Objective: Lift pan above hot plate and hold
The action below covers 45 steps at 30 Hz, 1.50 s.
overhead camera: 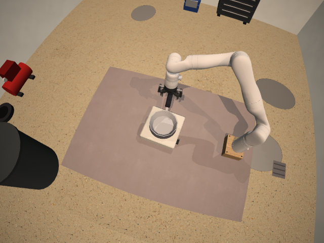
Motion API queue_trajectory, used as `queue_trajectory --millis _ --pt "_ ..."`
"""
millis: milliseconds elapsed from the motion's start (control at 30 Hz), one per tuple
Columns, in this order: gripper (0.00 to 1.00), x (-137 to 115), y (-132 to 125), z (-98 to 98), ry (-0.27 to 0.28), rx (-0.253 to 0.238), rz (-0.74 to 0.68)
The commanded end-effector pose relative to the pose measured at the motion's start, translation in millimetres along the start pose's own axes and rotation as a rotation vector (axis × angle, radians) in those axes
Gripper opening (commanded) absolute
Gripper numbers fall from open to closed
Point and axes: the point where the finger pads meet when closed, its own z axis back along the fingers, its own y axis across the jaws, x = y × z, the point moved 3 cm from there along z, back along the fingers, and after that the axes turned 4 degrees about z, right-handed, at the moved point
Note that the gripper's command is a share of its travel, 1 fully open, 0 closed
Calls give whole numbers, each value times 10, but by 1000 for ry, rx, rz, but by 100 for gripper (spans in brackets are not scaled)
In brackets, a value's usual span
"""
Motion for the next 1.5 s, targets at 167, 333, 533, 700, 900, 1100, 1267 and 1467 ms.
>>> queue_trajectory --millis 167,333,533,700,900,1100,1267,1467 --pt "100 41 -36 -2 8 -3 18" --pt "100 40 -36 -36 9 -3 17" --pt "100 35 -31 -202 9 -2 17" --pt "100 30 -25 -565 9 -2 16" --pt "100 27 -25 -942 9 -2 16" --pt "100 27 -23 -1010 9 -2 16" --pt "100 27 -23 -1011 9 -2 16" --pt "0 27 -23 -1011 9 -2 16"
